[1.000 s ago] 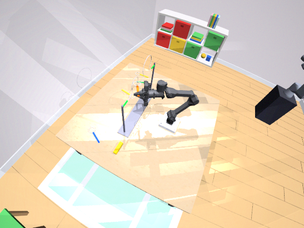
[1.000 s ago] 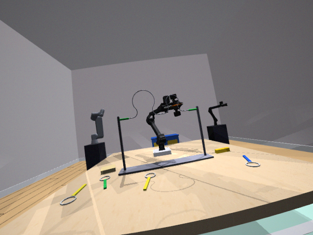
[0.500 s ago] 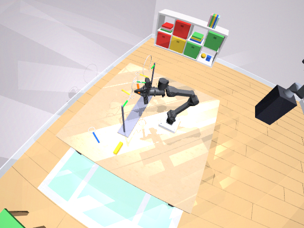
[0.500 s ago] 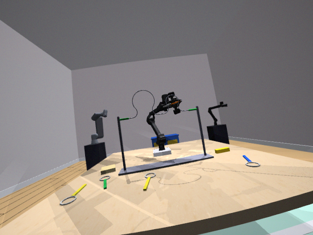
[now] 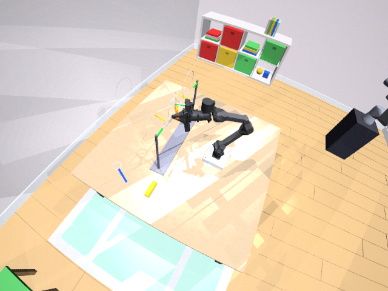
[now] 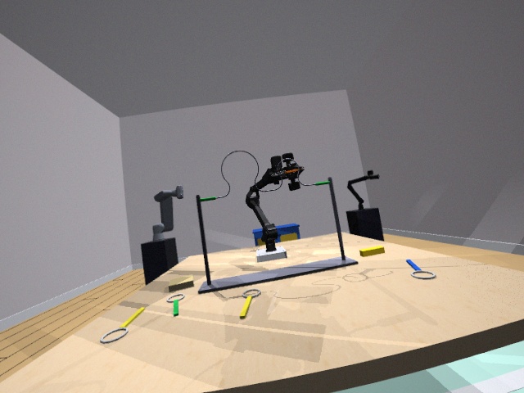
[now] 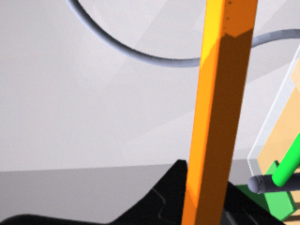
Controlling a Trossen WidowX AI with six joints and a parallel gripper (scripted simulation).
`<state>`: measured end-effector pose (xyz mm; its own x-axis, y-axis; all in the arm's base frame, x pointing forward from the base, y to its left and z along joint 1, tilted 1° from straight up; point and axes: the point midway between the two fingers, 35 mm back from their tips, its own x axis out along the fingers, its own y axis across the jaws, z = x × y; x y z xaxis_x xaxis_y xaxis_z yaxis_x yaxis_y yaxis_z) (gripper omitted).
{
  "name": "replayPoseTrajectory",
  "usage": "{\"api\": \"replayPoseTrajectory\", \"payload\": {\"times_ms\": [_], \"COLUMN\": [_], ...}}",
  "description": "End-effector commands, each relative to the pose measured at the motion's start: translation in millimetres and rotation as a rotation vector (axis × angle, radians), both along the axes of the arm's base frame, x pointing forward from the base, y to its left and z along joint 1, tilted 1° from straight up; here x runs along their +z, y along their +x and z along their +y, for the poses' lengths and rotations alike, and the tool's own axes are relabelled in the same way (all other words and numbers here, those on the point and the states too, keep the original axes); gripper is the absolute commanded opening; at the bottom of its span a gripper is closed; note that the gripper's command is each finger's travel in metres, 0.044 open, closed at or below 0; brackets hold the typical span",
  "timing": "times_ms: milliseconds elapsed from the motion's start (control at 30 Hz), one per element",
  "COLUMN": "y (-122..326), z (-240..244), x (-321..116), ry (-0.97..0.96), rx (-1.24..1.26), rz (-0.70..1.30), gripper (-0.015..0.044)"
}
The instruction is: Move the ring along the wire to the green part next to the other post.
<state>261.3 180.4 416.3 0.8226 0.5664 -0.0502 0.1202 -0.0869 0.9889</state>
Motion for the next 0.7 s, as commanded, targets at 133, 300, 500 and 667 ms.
{"api": "replayPoseTrajectory", "payload": {"times_ms": [133,300,500,667], "y": [-0.1,-0.1,0.0,0.1], "z": [0.4,0.5,-0.1,-1.3], "x": [-2.3,-8.2,-15.3,-21.3], "ry": [-0.113,-0.206,-0.316,-0.409], "rx": [-0.001,-0.001,0.000,0.000], "rz": [-0.019,-0.027,-0.036,-0.044], "gripper": [-0.0150,-0.0150,-0.0150,-0.0150]}}
